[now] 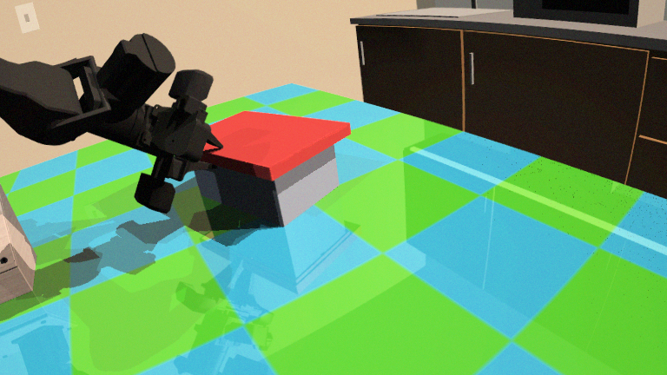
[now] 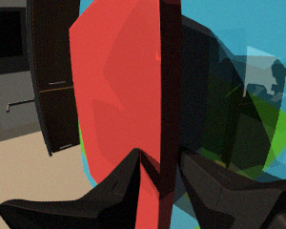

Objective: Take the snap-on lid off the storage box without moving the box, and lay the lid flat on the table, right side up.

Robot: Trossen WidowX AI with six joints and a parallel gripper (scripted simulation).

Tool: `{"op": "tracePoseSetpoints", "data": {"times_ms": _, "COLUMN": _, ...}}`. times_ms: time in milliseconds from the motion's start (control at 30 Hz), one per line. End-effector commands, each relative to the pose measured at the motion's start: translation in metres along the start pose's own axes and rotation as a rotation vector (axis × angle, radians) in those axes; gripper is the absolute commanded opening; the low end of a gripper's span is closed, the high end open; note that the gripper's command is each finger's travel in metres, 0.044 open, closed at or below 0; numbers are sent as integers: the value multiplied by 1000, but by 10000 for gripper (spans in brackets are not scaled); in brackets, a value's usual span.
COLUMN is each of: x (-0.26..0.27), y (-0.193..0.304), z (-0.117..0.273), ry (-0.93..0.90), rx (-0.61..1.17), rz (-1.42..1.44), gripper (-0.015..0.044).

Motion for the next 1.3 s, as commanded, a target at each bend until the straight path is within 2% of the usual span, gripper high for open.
{"op": "tracePoseSetpoints", "data": {"times_ms": 0, "x": 2, "y": 0, "z": 1, "ry": -1, "rx": 0, "rz": -3, "gripper": 0}}
{"op": "tracePoseSetpoints", "data": {"times_ms": 1267, "x": 7, "y": -1, "z": 7, "ry": -1, "rx": 1, "rz": -3, "gripper": 0}}
Point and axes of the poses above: the point midway between the two fingers, 35 mm back from their tips, its own z axis back along the fingers, its own x axis across the jaws, y = z × x, the point moved 6 cm from there along z, back along the fingers, and after that the axes turned 11 degrees about z, right-handed, at the moved point
